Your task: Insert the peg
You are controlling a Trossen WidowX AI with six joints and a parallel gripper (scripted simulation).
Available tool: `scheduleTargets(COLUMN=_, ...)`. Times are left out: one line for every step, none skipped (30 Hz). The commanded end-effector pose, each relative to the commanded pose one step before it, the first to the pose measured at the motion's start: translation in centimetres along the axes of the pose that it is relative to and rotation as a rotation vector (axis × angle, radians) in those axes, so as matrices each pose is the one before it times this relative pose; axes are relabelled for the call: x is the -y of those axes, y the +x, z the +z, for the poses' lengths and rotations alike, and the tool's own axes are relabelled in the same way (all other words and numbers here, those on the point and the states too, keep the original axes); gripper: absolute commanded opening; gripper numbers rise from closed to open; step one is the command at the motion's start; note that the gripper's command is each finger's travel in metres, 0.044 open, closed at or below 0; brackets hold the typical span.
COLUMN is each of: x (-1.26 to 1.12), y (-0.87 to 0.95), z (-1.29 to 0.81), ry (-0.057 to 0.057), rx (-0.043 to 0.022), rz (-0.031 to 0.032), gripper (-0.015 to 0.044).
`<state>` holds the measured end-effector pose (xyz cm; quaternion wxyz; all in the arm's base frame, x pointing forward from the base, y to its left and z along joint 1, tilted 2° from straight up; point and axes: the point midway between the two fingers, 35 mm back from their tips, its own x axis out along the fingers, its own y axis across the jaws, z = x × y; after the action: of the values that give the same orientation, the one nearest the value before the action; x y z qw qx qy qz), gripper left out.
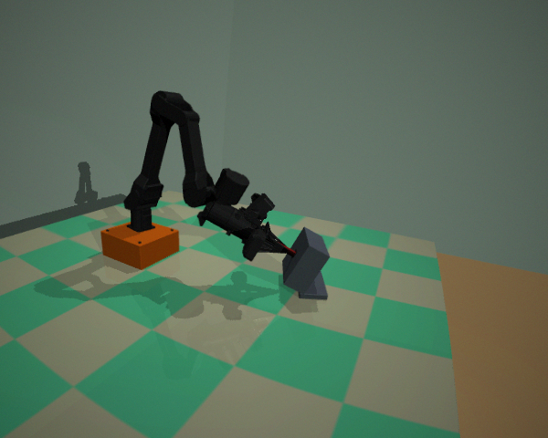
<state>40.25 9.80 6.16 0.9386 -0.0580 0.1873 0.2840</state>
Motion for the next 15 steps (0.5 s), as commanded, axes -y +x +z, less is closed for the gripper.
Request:
scheduleTargets(x=0.149, y=0.202, z=0.286, ry=0.0027, rx=0.00697, rz=-0.00433, gripper=0.0000)
scheduleTargets(x=0.003, y=0.022, z=0.004, ry=0.0000, rx=0.00002, rz=0.00000, gripper=0.0000)
scheduleTargets(x=0.008, y=0.036, z=0.010, ry=0.0000, rx=0.00003, rz=0.00000, gripper=0.0000)
scheduleTargets(x=0.004, y=0.020, z=0.005, ry=0.0000, rx=0.00002, rz=0.00000, gripper=0.0000)
scheduleTargets(x=0.008, y=0.032, z=0.012, ry=0.0000, rx=0.00003, rz=0.00000, gripper=0.0000)
scheduleTargets(x=0.005, y=0.018, z=0.006, ry=0.0000, rx=0.00002, rz=0.00000, gripper=0.0000)
scheduleTargets(x=0.011, y=0.029, z=0.013, ry=0.0000, rx=0.00003, rz=0.00000, gripper=0.0000)
scheduleTargets(x=0.006, y=0.017, z=0.008, ry=0.0000, rx=0.00002, rz=0.00000, gripper=0.0000)
scheduleTargets(x=0.012, y=0.029, z=0.016, ry=0.0000, rx=0.00003, rz=0.00000, gripper=0.0000)
scheduleTargets(x=0.007, y=0.017, z=0.009, ry=0.0000, rx=0.00002, rz=0.00000, gripper=0.0000)
scheduleTargets(x=0.013, y=0.030, z=0.016, ry=0.0000, rx=0.00003, rz=0.00000, gripper=0.0000)
scheduleTargets(x=0.007, y=0.017, z=0.009, ry=0.0000, rx=0.00002, rz=0.00000, gripper=0.0000)
scheduleTargets(x=0.014, y=0.031, z=0.016, ry=0.0000, rx=0.00003, rz=0.00000, gripper=0.0000)
scheduleTargets(x=0.008, y=0.018, z=0.009, ry=0.0000, rx=0.00002, rz=0.00000, gripper=0.0000)
scheduleTargets(x=0.016, y=0.033, z=0.015, ry=0.0000, rx=0.00003, rz=-0.00001, gripper=0.0000)
